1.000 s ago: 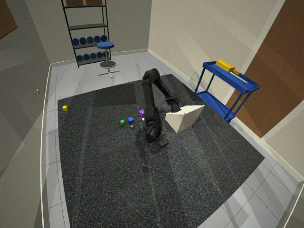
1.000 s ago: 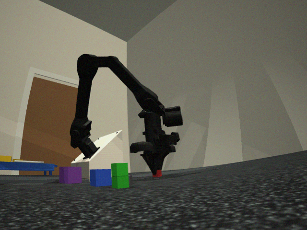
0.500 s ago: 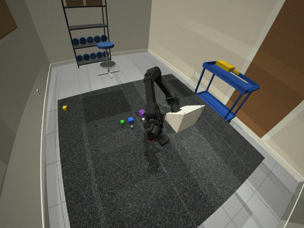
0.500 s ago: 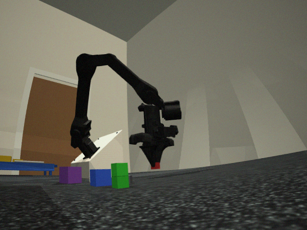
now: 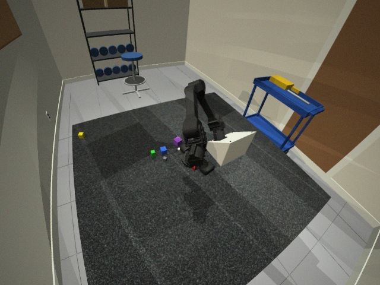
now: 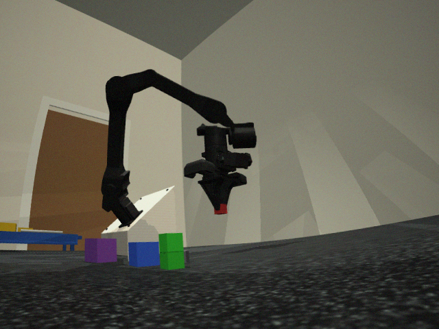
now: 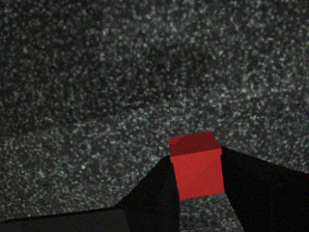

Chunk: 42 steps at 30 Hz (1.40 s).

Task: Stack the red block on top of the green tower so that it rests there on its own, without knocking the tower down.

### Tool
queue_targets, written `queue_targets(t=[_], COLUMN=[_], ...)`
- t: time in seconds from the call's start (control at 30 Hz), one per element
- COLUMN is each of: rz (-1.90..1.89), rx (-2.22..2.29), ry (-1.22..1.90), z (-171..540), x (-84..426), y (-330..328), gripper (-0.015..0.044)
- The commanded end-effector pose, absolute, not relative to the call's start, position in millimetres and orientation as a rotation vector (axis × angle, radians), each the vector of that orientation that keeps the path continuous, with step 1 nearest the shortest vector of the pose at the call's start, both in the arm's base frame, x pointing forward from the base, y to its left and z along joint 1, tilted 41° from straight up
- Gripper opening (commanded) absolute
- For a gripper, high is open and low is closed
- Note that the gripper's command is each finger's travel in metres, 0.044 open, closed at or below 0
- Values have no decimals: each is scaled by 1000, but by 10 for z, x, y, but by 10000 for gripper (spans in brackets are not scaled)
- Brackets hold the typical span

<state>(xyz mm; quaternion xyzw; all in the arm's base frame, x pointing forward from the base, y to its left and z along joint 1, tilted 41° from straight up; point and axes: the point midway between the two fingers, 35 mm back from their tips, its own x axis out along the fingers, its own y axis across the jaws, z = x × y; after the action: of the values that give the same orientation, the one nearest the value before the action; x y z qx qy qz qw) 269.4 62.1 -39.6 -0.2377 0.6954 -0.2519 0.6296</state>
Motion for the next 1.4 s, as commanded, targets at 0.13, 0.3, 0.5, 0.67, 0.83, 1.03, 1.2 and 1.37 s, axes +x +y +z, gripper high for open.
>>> queue_targets(t=[0.13,0.3,0.5,0.67,0.83,1.03,1.2,1.37], rz=[-574,-574,-561,-549,-542,-543,-550,-563], rx=[-534,-535,-526,-519,-516,-516,-521,-529], ry=[1588,1588,1590,1590,1587,1583,1581,1580], z=[-197,-202,-71,120,328,598,838,1085], x=[2727,2723,2894,3116,3306,3483,3585,3640], y=[799,788,672,458,207,-137,-453,-781], gripper=[0,0,0,0,0,0,0,0])
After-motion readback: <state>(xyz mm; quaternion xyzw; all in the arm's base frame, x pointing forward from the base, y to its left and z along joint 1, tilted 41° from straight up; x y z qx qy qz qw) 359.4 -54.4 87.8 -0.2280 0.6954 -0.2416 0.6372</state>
